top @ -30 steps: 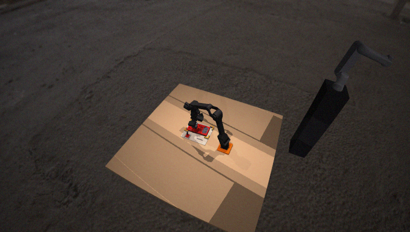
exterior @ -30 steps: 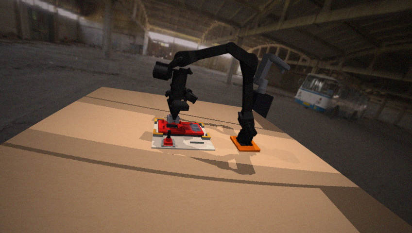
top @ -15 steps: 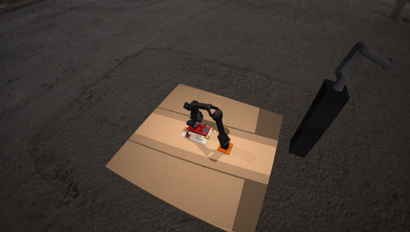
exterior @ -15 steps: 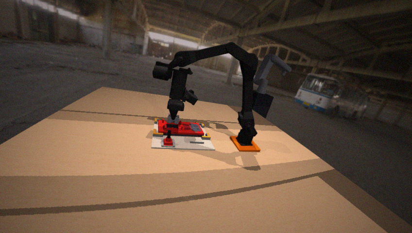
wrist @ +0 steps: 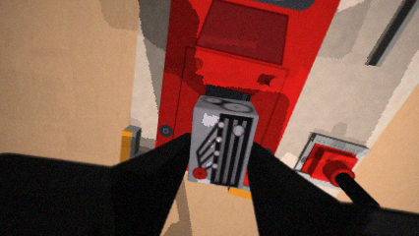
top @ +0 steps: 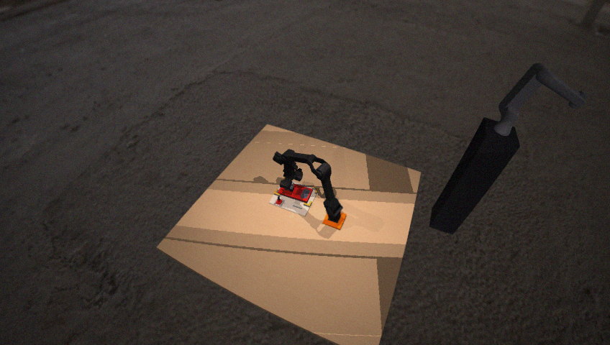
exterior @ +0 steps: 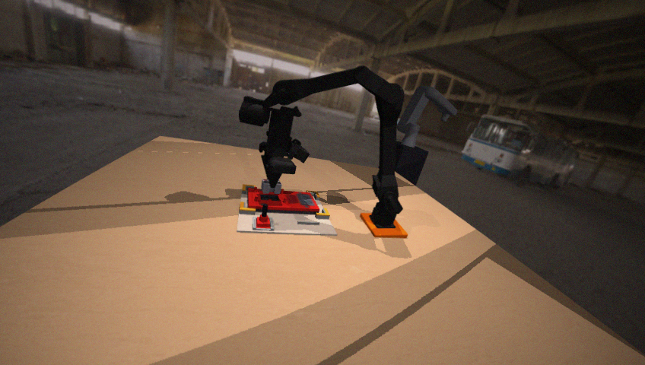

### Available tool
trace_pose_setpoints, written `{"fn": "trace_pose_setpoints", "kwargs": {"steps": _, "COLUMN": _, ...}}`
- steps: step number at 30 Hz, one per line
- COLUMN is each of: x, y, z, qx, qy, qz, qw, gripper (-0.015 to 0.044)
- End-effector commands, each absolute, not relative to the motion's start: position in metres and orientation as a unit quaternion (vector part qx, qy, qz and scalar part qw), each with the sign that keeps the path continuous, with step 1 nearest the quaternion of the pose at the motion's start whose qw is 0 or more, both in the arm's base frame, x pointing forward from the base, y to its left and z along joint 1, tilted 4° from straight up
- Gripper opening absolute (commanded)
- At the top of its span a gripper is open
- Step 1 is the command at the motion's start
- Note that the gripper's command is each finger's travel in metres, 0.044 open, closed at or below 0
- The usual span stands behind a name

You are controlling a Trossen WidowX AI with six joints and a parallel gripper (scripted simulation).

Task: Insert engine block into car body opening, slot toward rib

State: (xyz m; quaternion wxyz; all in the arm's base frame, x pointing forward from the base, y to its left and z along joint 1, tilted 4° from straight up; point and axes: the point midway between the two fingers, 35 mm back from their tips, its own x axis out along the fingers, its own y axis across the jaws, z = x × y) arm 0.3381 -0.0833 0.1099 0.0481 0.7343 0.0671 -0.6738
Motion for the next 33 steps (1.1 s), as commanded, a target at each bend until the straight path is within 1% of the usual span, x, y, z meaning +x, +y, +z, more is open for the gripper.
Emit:
{"fn": "trace_pose_setpoints", "kwargs": {"steps": 1, "x": 0.3384, "y": -0.0828, "z": 0.1100, "qx": 0.736, "qy": 0.048, "qz": -0.674, "qw": 0.026, "gripper": 0.0158}}
{"fn": "trace_pose_setpoints", "kwargs": {"steps": 6, "x": 0.3384, "y": -0.0828, "z": 0.1100, "qx": 0.736, "qy": 0.000, "qz": -0.676, "qw": -0.027, "gripper": 0.0158}}
{"fn": "trace_pose_setpoints", "kwargs": {"steps": 11, "x": 0.3384, "y": -0.0828, "z": 0.1100, "qx": 0.736, "qy": -0.007, "qz": -0.676, "qw": -0.034, "gripper": 0.0158}}
{"fn": "trace_pose_setpoints", "kwargs": {"steps": 18, "x": 0.3384, "y": -0.0827, "z": 0.1100, "qx": 0.737, "qy": 0.023, "qz": -0.676, "qw": -0.002, "gripper": 0.0158}}
{"fn": "trace_pose_setpoints", "kwargs": {"steps": 25, "x": 0.3384, "y": -0.0826, "z": 0.1100, "qx": 0.735, "qy": 0.075, "qz": -0.672, "qw": 0.055, "gripper": 0.0158}}
{"fn": "trace_pose_setpoints", "kwargs": {"steps": 33, "x": 0.3384, "y": -0.0824, "z": 0.1100, "qx": 0.735, "qy": 0.069, "qz": -0.673, "qw": 0.048, "gripper": 0.0158}}
